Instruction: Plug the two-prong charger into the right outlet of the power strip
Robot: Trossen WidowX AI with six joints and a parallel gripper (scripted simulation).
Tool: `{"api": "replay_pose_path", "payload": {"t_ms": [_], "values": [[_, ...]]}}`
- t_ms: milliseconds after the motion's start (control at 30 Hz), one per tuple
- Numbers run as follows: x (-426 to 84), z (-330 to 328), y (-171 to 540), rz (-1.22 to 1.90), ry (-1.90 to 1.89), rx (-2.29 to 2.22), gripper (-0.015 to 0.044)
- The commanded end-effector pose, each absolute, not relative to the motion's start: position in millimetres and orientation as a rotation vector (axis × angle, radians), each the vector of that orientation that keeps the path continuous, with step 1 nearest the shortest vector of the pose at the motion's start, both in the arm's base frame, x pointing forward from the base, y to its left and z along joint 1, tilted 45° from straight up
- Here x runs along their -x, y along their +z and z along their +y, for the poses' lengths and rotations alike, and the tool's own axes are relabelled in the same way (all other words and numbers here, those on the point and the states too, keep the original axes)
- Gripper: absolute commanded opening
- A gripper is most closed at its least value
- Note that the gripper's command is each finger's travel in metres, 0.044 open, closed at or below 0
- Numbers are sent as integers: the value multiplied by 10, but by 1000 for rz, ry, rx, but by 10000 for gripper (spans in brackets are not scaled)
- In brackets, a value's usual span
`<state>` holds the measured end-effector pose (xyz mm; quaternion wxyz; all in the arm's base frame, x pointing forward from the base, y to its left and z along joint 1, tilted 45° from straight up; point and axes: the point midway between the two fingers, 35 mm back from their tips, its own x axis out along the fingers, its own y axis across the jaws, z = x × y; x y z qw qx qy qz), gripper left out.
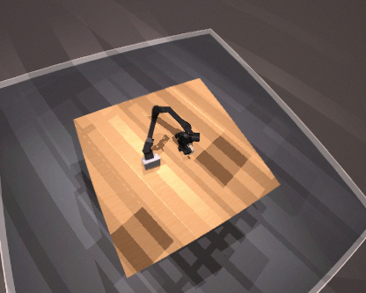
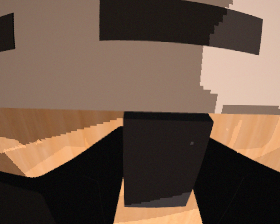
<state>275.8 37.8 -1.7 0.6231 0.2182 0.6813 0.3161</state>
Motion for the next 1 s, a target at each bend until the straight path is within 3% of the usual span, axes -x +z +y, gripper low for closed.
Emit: {"api": "replay_pose_path", "payload": {"t_ms": [0, 967], "values": [[-2832, 386, -12, 1547, 727, -492, 0], [-2916, 405, -15, 1546, 727, -492, 0]]}}
